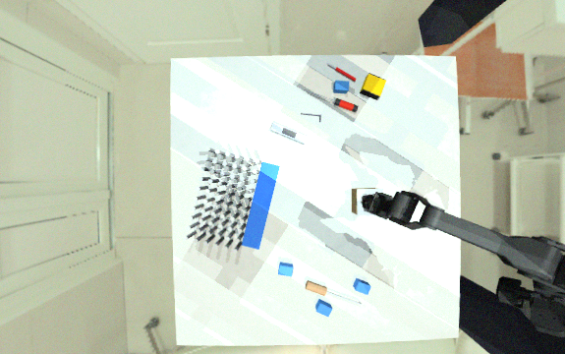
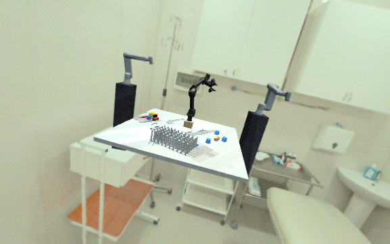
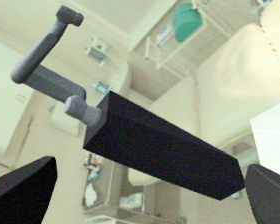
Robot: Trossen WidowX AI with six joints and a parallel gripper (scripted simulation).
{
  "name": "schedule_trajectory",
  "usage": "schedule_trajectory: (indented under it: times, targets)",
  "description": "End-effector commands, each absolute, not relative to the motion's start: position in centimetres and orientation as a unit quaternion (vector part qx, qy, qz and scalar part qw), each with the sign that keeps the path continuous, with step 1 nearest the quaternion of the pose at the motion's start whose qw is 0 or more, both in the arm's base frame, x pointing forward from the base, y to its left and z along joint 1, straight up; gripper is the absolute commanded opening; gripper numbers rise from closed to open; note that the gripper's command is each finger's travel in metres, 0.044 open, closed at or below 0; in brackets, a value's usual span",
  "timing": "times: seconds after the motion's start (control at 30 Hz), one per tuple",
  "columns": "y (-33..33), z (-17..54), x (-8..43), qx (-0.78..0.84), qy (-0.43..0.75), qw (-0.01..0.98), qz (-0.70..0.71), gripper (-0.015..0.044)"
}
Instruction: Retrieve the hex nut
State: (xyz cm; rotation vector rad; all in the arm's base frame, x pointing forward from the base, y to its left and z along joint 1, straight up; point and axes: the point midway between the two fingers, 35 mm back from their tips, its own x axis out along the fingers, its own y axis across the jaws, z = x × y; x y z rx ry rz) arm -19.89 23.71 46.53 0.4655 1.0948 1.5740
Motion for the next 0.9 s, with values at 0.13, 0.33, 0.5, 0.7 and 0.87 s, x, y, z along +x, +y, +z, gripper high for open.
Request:
schedule_trajectory:
  times: [0.13, 0.33, 0.5, 0.7, 0.87]
  targets:
    - [27.1, 44.8, -17.5, 0.21, 0.445, 0.603, 0.628, 0.044]
    - [32.1, 42.3, -13.5, 0.21, 0.399, 0.667, 0.594, 0.044]
    - [36.3, 39.4, -7.6, 0.202, 0.352, 0.73, 0.55, 0.044]
    - [39.2, 35.9, 0.9, 0.19, 0.306, 0.796, 0.486, 0.044]
    - [39.4, 33.3, 8.5, 0.183, 0.279, 0.841, 0.426, 0.044]
